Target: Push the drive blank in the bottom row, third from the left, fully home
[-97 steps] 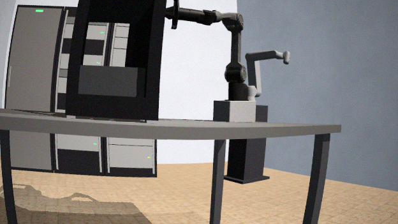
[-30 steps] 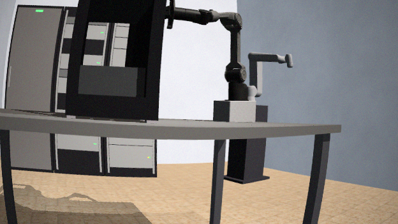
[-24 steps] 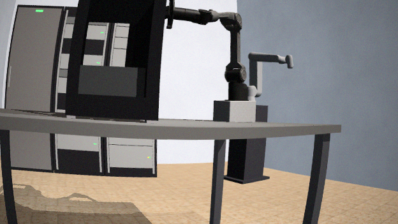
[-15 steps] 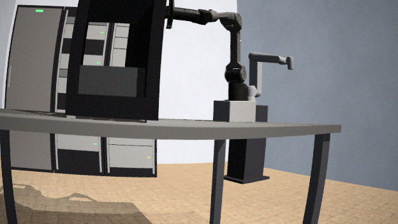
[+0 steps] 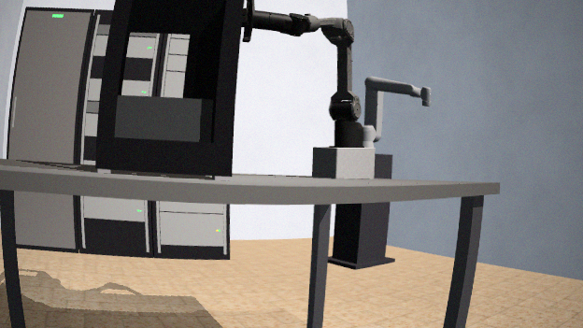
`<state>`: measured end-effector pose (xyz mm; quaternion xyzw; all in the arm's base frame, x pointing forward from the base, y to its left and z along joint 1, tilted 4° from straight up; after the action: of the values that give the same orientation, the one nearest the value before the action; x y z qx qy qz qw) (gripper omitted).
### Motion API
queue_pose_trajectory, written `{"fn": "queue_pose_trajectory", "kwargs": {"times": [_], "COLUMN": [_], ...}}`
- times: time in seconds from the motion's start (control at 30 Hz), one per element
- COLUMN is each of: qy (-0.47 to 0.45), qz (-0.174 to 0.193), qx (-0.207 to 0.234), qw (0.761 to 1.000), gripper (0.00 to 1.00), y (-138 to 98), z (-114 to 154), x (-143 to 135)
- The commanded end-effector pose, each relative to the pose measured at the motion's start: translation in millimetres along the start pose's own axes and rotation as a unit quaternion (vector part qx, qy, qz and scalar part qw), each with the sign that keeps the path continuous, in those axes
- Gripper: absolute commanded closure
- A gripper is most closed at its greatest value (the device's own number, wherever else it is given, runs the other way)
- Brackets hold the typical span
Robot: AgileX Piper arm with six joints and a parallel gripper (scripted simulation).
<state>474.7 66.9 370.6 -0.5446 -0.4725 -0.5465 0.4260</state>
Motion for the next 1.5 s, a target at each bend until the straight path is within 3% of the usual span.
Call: {"fn": "queue_pose_trajectory", "kwargs": {"times": [0.0,0.53,0.67,0.87,1.27,1.47], "qy": [-0.002,-0.002,-0.002,-0.002,-0.002,-0.002], "qz": [0.002,0.002,0.002,0.002,0.002,0.002], "qx": [0.002,0.002,0.002,0.002,0.002,0.002], "qw": [1.000,1.000,1.000,1.000,1.000,1.000], "gripper": [1.00,1.00,1.00,1.00,1.00,1.00], "y": [2.3,-4.9,-29.1,-84.0,-110.6,-148.3], "z": [2.0,2.0,1.9,1.8,1.5,-0.7], "x": [-2.5,-2.5,-2.5,-2.4,-2.2,0.0]}}
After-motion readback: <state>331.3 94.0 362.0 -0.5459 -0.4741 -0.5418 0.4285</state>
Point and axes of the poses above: the point where the finger pads meet when closed, its own y axis out along the fingers, its own x axis across the jaws, z = x × y, the point moved 1 cm from there along -y, back along the fingers, and after that the axes turned 5 degrees about -y, right-handed, at the moved point
